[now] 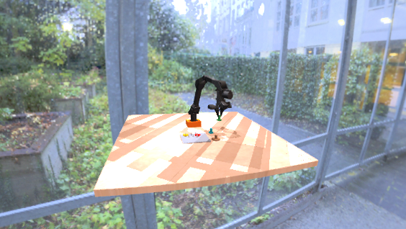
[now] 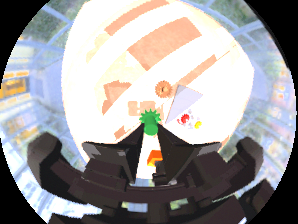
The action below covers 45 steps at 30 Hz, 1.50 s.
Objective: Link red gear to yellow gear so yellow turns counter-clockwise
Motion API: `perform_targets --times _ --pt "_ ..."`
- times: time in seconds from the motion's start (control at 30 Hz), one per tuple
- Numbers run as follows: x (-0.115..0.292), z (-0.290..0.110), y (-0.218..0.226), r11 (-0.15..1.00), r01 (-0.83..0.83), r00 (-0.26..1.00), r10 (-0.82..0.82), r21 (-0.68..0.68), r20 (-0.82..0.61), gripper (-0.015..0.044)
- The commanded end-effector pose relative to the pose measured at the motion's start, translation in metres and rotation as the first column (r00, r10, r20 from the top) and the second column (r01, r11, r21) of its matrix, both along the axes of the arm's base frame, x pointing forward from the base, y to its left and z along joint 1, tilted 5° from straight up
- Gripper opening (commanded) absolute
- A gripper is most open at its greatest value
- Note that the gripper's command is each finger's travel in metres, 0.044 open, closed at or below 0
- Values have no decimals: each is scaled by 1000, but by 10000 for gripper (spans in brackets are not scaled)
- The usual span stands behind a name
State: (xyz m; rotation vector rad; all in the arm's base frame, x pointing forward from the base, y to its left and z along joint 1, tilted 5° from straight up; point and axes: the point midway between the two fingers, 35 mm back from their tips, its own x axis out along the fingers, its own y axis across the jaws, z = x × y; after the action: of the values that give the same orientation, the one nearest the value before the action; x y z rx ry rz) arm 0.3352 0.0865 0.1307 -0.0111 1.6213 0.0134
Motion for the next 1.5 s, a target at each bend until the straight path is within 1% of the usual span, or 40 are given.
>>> perform_targets --times 0.0,0.83,1.47 --pt "1 -4 -12 1000 -3 1000 3 -5 0 0" --pt "-3 -26 -75 1000 -4 1000 4 1 -6 0" --pt "-13 -43 -123 1000 -3 1000 3 -7 -2 0"
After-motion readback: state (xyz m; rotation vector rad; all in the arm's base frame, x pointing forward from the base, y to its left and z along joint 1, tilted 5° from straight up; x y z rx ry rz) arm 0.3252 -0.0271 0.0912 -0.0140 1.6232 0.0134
